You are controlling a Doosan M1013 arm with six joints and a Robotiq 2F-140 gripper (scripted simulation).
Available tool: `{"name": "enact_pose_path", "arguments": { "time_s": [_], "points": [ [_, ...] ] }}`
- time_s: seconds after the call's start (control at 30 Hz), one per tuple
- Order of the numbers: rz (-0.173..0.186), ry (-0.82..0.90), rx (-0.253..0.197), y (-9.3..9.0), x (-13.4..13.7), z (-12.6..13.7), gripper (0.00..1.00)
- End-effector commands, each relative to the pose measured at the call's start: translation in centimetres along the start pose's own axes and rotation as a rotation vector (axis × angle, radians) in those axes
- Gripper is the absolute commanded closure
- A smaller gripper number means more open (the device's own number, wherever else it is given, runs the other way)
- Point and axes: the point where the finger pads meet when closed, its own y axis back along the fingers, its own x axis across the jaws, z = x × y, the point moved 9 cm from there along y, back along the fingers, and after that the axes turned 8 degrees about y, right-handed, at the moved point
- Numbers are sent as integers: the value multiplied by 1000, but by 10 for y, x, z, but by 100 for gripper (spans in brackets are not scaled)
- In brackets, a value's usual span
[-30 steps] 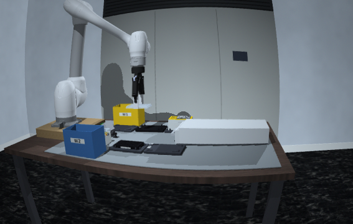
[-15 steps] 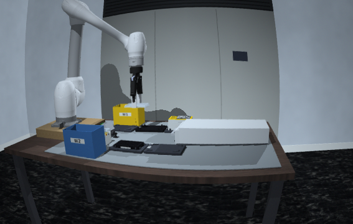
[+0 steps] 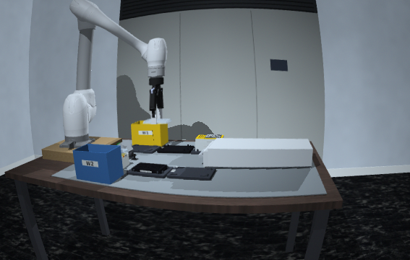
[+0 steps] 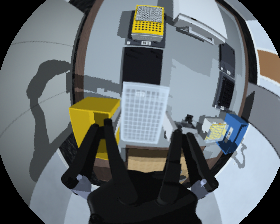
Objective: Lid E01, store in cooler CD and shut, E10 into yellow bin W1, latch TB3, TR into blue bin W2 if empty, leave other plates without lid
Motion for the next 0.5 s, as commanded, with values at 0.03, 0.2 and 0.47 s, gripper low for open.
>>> {"name": "enact_pose_path", "arguments": {
  "time_s": [0.03,0.2,0.47],
  "points": [
    [0,0,0,0,-5,2,100],
    [0,0,0,0,-16,8,100],
    [0,0,0,0,-35,18,100]
  ]
}}
